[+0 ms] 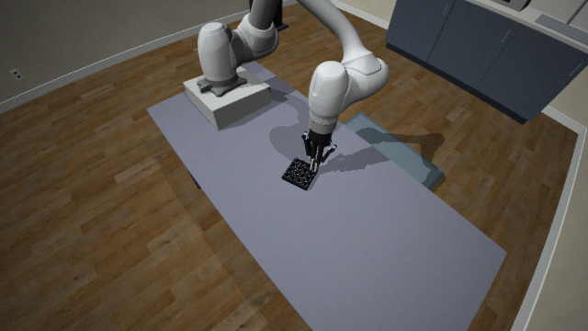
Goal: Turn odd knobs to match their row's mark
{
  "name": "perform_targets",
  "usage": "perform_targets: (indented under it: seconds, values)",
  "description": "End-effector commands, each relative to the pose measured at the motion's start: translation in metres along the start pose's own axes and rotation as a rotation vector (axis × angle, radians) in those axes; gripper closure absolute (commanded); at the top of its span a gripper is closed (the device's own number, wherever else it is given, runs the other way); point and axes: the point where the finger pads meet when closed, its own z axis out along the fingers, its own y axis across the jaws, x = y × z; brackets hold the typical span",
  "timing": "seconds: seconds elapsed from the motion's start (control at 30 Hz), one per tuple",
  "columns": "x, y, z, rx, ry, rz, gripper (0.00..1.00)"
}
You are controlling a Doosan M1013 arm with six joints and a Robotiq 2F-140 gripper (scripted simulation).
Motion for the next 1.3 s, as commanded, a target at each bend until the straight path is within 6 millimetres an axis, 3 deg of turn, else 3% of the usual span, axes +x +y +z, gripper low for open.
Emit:
perform_targets:
  seconds: [0.0,0.7,0.73,1.27]
  values:
    - [0.0,0.0,-0.0001,0.0,0.0,0.011,0.95]
    - [0.0,0.0,-0.0001,0.0,0.0,0.016,0.95]
    - [0.0,0.0,-0.0001,0.0,0.0,0.016,0.88]
    - [0.0,0.0,-0.0001,0.0,0.0,0.016,0.88]
